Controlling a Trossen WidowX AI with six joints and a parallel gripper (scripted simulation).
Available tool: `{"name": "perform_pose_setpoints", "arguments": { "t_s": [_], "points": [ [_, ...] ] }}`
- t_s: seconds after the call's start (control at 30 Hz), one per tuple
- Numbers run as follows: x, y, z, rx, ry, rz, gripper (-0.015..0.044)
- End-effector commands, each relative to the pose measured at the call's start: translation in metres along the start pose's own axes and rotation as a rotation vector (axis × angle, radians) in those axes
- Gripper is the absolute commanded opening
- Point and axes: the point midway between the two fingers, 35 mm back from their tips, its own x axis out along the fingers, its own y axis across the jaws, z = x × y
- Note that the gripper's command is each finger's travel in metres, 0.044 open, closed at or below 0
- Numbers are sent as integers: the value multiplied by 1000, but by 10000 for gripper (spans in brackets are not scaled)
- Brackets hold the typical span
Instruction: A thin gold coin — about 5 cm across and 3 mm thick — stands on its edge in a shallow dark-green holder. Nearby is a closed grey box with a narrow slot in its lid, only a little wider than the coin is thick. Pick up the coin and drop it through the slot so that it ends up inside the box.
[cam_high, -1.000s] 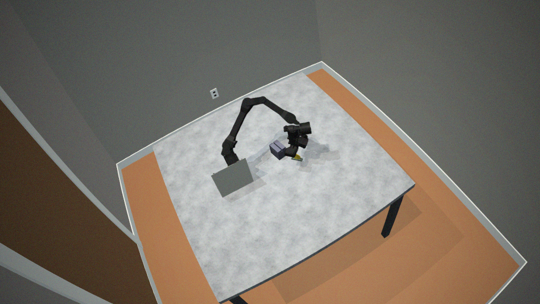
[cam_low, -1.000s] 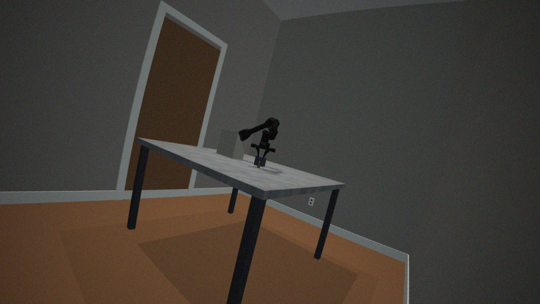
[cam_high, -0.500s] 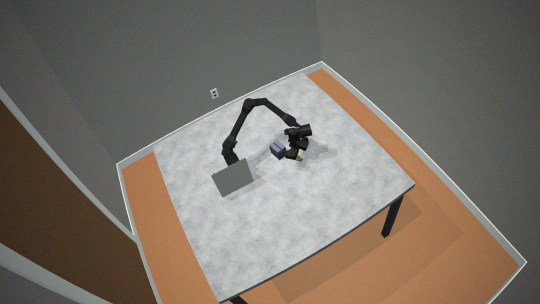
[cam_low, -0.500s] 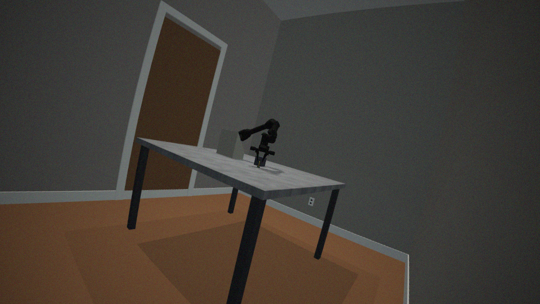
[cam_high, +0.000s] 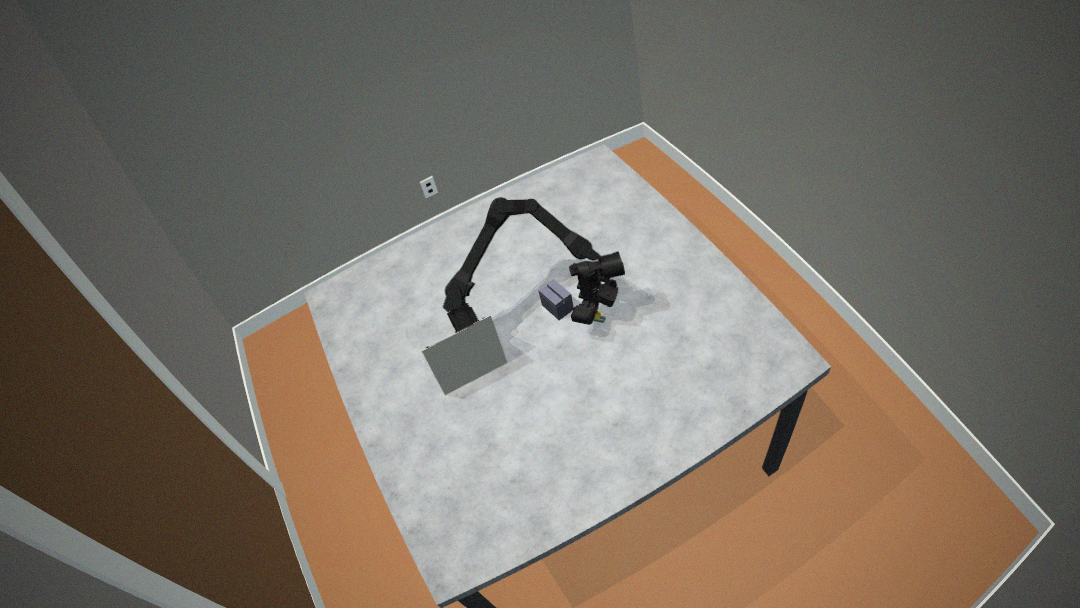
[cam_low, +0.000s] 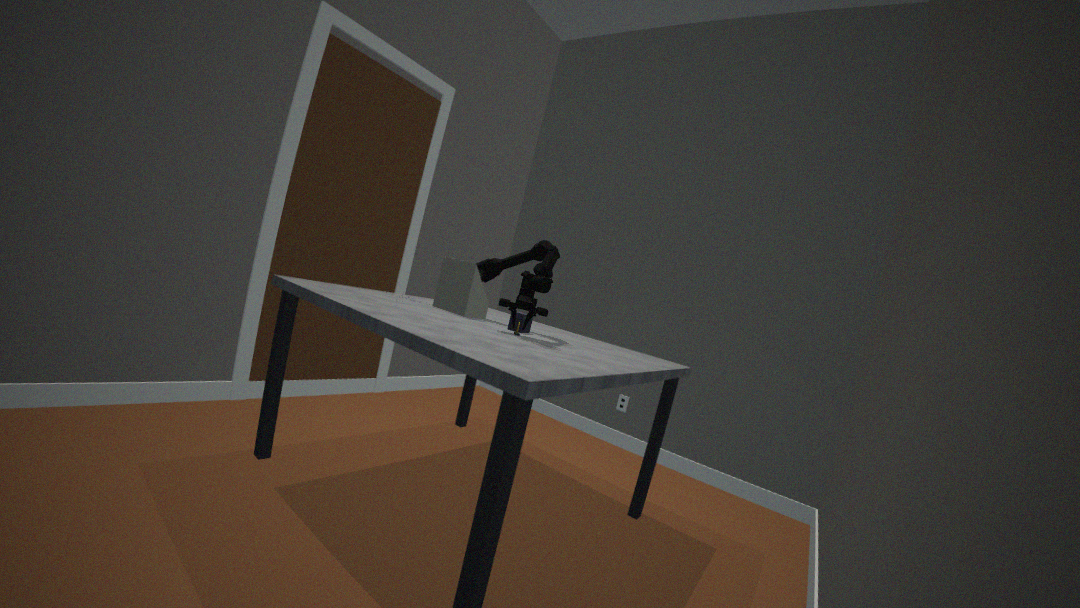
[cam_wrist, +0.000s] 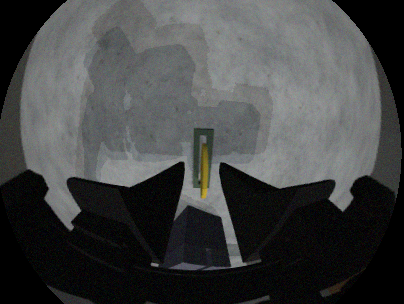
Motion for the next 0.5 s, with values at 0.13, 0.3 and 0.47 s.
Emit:
{"name": "perform_pose_setpoints", "arguments": {
  "t_s": [0.13, 0.3, 0.47],
  "points": [
    [10, -1, -2, 6, 6, 5, 134],
    [10, -1, -2, 6, 6, 5, 3],
    [10, -1, -2, 6, 6, 5, 0]
  ]
}}
